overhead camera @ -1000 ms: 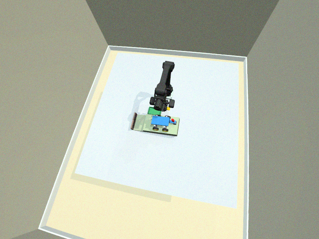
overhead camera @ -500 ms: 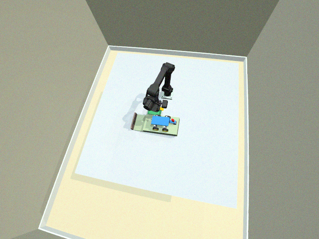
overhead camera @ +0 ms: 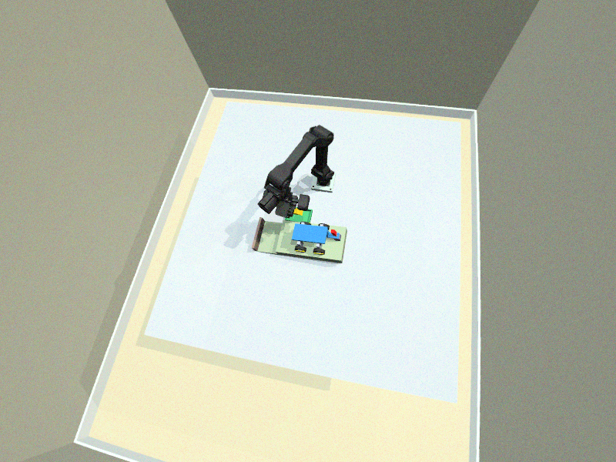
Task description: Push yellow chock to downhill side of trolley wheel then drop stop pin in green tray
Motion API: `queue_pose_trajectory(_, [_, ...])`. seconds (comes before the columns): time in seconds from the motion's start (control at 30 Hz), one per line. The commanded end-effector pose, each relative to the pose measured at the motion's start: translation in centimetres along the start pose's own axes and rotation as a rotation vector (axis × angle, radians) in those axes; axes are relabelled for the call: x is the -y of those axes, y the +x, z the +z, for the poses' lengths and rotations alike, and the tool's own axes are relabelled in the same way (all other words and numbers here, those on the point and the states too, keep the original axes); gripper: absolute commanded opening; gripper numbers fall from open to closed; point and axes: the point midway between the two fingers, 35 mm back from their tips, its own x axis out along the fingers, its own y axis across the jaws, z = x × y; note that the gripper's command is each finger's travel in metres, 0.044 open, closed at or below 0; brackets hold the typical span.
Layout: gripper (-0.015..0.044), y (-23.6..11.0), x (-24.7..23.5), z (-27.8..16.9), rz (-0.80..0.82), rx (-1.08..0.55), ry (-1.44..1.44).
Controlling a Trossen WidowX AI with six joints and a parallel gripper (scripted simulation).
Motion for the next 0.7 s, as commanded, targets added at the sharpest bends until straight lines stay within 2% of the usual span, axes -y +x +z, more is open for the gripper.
queue_pose_trajectory(0.0, [0.0, 0.2, 1.7, 0.5, -0.002, -0.001, -0.005])
queue_pose_trajectory(0.2, [0.0, 0.4, 3.4, 0.9, 0.002, -0.001, -0.005])
queue_pose_trajectory(0.37, [0.0, 0.4, 3.7, 0.9, 0.104, -0.001, -0.005])
queue_pose_trajectory(0.67, [0.0, 0.6, 3.9, 2.0, 0.109, 0.0, -0.005])
